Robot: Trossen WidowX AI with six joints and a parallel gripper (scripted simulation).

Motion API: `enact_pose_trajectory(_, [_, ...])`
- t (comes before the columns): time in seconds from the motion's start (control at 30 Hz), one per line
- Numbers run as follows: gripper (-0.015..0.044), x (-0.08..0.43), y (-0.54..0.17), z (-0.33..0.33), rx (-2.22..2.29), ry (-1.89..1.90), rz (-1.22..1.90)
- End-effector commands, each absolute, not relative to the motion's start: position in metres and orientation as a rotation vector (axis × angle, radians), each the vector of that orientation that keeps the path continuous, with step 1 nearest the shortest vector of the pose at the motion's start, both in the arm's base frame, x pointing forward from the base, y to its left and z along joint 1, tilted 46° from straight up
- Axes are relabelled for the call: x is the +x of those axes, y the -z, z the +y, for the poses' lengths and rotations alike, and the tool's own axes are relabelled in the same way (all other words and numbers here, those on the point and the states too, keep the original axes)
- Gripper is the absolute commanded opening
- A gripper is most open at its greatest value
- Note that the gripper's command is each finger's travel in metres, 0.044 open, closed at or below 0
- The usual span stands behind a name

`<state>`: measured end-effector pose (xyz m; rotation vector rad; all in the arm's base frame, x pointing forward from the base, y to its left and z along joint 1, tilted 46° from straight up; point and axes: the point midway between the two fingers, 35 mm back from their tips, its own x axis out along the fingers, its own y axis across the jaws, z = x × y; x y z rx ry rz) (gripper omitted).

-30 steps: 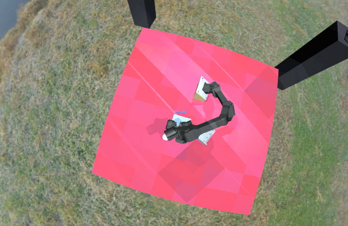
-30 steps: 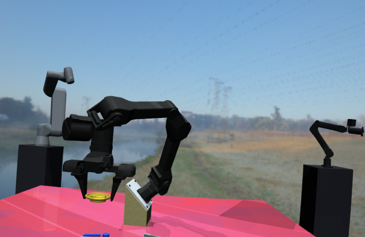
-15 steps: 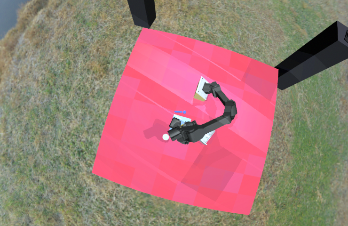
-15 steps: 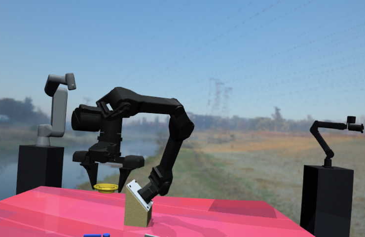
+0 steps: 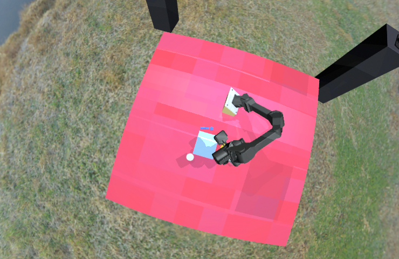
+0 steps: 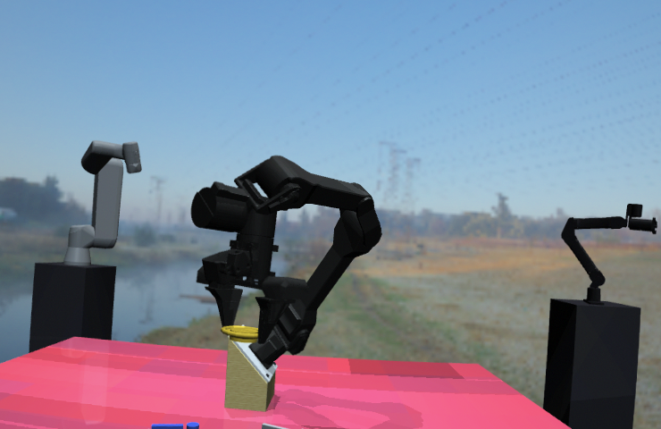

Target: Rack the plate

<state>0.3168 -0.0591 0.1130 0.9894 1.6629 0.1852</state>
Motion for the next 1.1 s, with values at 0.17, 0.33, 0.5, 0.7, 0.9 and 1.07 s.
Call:
enact_pose_trajectory(0.17, [0.0, 0.294, -0.145, -0.032, 1.225, 0.09, 1.702])
enact_pose_trajectory(0.33, [0.0, 0.28, -0.158, -0.018, 1.35, 0.243, 1.712])
enact_pose_trajectory(0.5, [0.0, 0.265, -0.17, -0.005, 1.475, 0.398, 1.712])
enact_pose_trajectory(0.7, [0.0, 0.245, -0.181, 0.011, 1.623, 0.587, 1.699])
enact_pose_trajectory(0.9, [0.0, 0.225, -0.189, 0.025, 1.769, 0.778, 1.672])
enact_pose_trajectory(1.07, [0.0, 0.207, -0.194, 0.037, 1.889, 0.941, 1.639])
